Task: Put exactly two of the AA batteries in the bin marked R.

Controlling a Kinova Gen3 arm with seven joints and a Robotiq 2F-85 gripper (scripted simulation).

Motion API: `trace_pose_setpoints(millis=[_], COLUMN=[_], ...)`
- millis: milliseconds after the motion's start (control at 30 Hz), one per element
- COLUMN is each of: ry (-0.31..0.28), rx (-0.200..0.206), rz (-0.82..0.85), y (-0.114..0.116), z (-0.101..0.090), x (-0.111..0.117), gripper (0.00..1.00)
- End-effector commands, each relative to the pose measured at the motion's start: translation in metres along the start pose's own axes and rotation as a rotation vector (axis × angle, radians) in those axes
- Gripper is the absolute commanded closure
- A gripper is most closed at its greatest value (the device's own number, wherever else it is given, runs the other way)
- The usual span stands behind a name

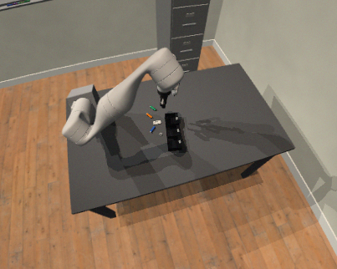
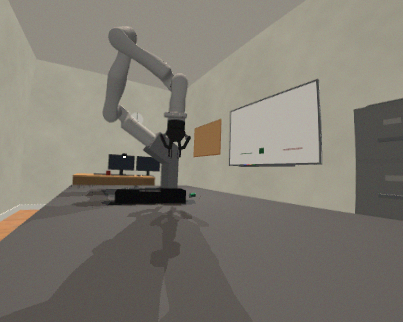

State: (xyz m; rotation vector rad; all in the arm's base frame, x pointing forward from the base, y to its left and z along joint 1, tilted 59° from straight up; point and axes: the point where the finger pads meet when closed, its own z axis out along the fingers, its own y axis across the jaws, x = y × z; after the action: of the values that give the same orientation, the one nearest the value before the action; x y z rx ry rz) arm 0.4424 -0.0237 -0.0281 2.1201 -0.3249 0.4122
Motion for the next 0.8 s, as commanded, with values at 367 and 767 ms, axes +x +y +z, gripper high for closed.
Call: trace_pose_setpoints(millis=[367,767], ry=[0.000,0.013], rx=[0.005,0.010], rz=[0.484,0.541], y=[-0.018,-0.025], z=[0.076,0.094], x=[-0.088,-0.112], gripper=[0.71,0.71])
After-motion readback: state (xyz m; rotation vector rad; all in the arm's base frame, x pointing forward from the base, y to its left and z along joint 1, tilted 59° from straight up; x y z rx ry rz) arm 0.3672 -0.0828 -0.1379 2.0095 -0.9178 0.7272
